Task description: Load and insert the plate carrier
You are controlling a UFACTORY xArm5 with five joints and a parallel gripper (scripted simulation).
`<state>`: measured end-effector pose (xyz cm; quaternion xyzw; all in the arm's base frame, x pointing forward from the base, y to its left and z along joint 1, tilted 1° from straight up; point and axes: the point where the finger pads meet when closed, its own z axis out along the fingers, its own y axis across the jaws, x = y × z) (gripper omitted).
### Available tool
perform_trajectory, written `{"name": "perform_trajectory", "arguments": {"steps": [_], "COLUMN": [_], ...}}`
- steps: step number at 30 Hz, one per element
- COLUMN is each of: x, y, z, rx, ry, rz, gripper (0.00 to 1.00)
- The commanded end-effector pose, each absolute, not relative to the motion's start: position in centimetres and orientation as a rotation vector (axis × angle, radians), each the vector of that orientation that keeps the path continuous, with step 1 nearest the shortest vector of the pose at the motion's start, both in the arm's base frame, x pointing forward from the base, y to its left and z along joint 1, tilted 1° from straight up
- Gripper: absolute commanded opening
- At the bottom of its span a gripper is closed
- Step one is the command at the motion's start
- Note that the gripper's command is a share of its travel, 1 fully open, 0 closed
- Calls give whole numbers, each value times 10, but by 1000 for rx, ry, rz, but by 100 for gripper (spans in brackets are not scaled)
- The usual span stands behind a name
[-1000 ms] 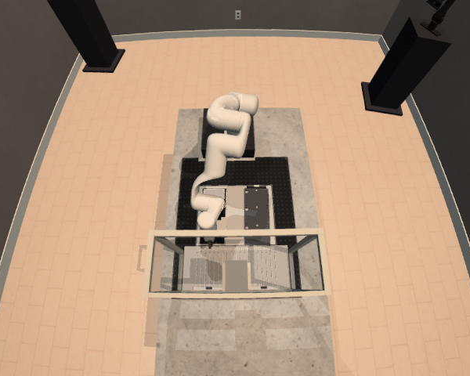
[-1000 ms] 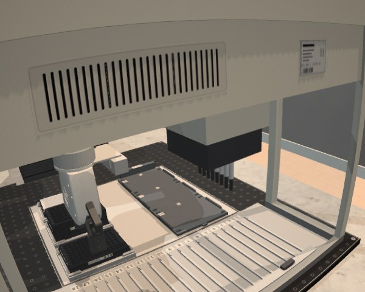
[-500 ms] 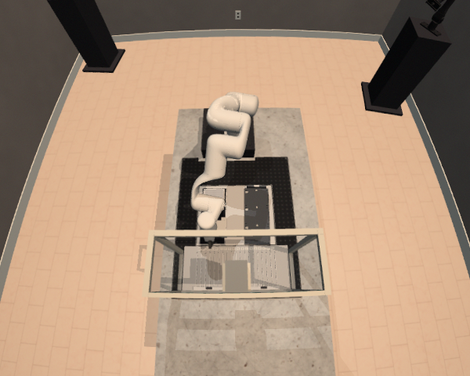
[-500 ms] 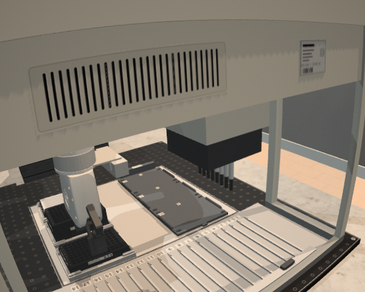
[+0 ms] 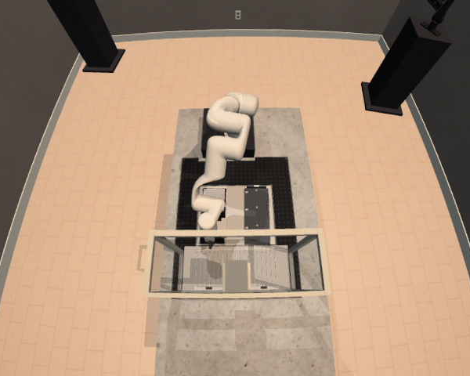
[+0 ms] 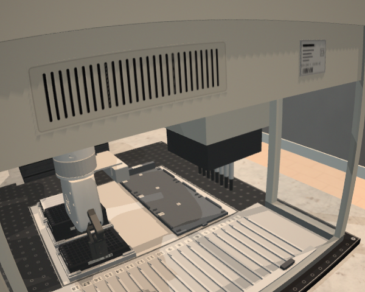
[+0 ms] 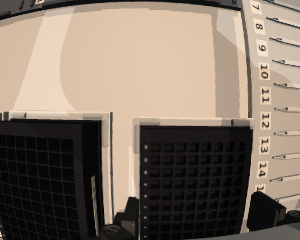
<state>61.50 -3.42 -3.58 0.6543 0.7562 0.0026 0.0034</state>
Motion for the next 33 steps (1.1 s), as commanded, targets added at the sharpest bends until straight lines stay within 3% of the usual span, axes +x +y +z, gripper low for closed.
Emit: {"name": "perform_trajectory", "arguments": {"steps": [1, 32, 33], "x": [617, 617, 617], "y": [-34, -34, -34], "z": [-34, -44, -43], "rx": [2056, 2056, 2056], "ry": [2377, 2377, 2377], "rz": [37, 37, 37], "gripper": [100, 100, 0]}}
